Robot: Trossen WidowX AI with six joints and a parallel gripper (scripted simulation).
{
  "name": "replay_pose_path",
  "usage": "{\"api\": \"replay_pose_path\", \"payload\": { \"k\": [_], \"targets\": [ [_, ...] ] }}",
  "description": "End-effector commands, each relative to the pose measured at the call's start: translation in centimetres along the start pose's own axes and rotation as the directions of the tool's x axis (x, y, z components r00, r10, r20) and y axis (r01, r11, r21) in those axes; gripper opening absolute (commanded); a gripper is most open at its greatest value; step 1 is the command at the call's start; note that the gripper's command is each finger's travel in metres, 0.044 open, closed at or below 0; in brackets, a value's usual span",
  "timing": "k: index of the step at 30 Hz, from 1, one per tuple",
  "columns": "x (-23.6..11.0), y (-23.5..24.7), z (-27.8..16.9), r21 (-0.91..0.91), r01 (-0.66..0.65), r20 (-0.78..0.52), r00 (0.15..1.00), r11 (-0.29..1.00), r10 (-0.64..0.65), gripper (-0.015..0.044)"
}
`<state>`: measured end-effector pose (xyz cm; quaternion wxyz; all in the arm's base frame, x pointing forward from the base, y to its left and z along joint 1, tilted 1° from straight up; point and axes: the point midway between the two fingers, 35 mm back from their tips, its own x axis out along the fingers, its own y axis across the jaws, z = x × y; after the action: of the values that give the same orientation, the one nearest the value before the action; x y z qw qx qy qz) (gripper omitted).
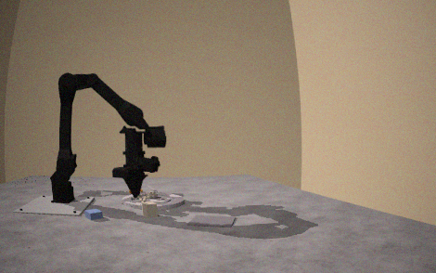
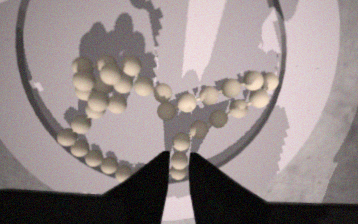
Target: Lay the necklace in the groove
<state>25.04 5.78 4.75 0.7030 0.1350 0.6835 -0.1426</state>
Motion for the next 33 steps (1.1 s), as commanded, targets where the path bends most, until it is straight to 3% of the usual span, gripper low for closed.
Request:
{"api": "replay_pose_path", "payload": {
  "k": [1, 33],
  "targets": [
    [0.0, 0.0, 0.0, 0.000, 0.000, 0.001, 1.000, 1.000, 0.000, 0.0000],
    [-0.6, -1.2, -0.7, 0.004, 0.004, -0.004, 1.000, 1.000, -0.004, 0.0000]
  ]
}}
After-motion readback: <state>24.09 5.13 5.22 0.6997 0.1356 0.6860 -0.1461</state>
